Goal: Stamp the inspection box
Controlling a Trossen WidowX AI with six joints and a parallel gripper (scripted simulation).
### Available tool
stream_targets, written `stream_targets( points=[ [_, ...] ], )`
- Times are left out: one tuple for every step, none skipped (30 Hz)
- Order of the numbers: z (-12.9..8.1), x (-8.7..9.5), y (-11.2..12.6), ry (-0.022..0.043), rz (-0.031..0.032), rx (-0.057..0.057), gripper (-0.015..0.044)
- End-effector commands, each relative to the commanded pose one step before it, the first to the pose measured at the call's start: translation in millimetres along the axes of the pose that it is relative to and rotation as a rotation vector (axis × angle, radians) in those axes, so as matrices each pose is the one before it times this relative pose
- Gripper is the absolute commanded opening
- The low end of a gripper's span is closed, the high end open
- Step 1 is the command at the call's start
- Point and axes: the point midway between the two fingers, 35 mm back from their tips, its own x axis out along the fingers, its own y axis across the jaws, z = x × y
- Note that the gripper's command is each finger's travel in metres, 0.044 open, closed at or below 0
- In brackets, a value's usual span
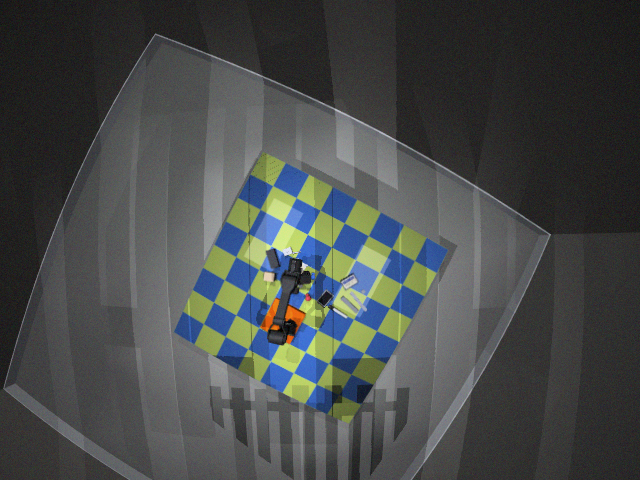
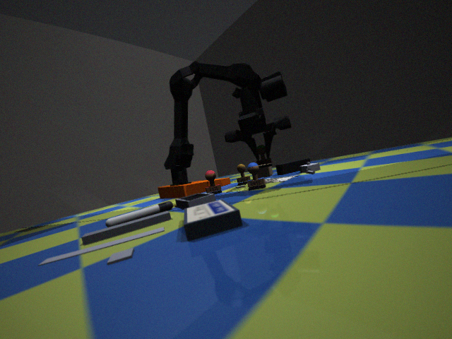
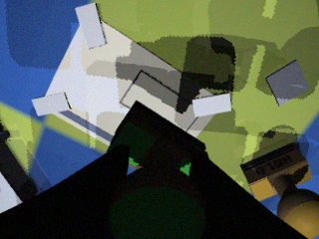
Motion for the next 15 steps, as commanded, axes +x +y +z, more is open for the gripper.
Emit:
stream_targets(
  points=[
    [0.42,-8.87,1.34,-0.00328,0.00805,-0.0037,0.0],
    [0.0,-1.63,-0.07,-0.00001,0.0,0.0,0.0],
    [0.0,-1.63,-0.08,-0.00001,0.0,0.0,0.0],
    [0.0,-1.63,-0.09,-0.00001,0.0,0.0,0.0],
    [0.0,-1.64,-0.1,-0.00001,0.0,0.0,0.0],
    [0.0,-1.64,-0.11,-0.00001,-0.00001,0.0,0.0],
    [0.0,-1.64,-0.12,-0.00001,-0.00001,0.0,0.0],
    [0.0,-1.64,-0.13,-0.00001,-0.00001,0.0,0.0],
    [0.0,-1.64,-0.14,-0.00001,-0.00001,0.0,0.0],
    [-0.01,-1.64,-0.15,-0.00001,-0.00001,0.0,0.0],
    [-0.01,-1.64,-0.16,-0.00001,-0.00001,0.0,0.0],
    [-0.01,-1.35,-0.14,-0.00001,-0.00001,0.0,0.0],
    [0.0,-0.81,-0.09,0.0,-0.00001,0.0,0.0],
    [0.0,-0.27,-0.03,0.0,0.0,0.0,0.0],
    [0.92,-0.04,0.33,-0.00013,-0.00001,0.0,0.0]
  ],
)
